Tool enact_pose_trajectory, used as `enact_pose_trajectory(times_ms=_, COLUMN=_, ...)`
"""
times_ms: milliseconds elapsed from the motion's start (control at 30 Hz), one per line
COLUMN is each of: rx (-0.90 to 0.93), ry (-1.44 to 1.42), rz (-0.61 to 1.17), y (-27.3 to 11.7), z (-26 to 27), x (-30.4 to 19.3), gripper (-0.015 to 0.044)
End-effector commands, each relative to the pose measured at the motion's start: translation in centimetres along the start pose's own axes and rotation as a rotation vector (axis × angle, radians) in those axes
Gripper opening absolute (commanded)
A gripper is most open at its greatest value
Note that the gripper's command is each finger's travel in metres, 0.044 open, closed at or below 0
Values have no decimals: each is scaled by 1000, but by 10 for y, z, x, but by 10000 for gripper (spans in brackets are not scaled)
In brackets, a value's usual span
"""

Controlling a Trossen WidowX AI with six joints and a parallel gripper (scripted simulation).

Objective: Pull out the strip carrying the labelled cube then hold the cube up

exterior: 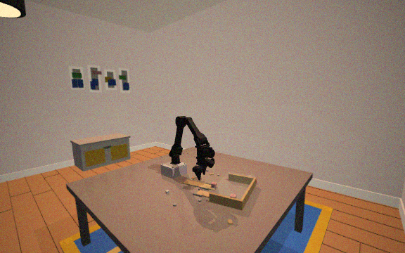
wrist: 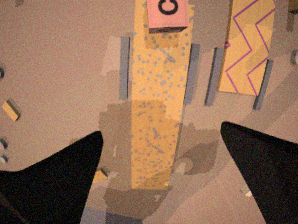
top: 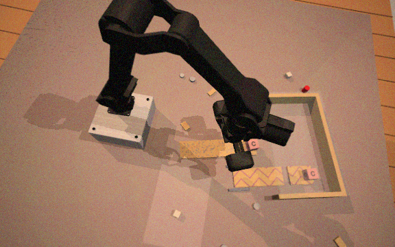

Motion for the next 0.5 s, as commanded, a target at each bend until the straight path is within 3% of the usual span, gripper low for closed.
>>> enact_pose_trajectory(times_ms=0, rx=4, ry=4, rz=2, y=-1, z=0, x=15, gripper=440)
enact_pose_trajectory(times_ms=467, rx=4, ry=4, rz=-2, y=-7, z=-1, x=69, gripper=440)
Point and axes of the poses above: the point midway between the two fingers, 35 mm back from their tips, its own y axis out along the fingers, its own z axis across the jaws, x = y × z, the point moved 7 cm from there along -y, back along the fingers, and after that the axes turned 8 degrees about y, right-handed, at the moved point
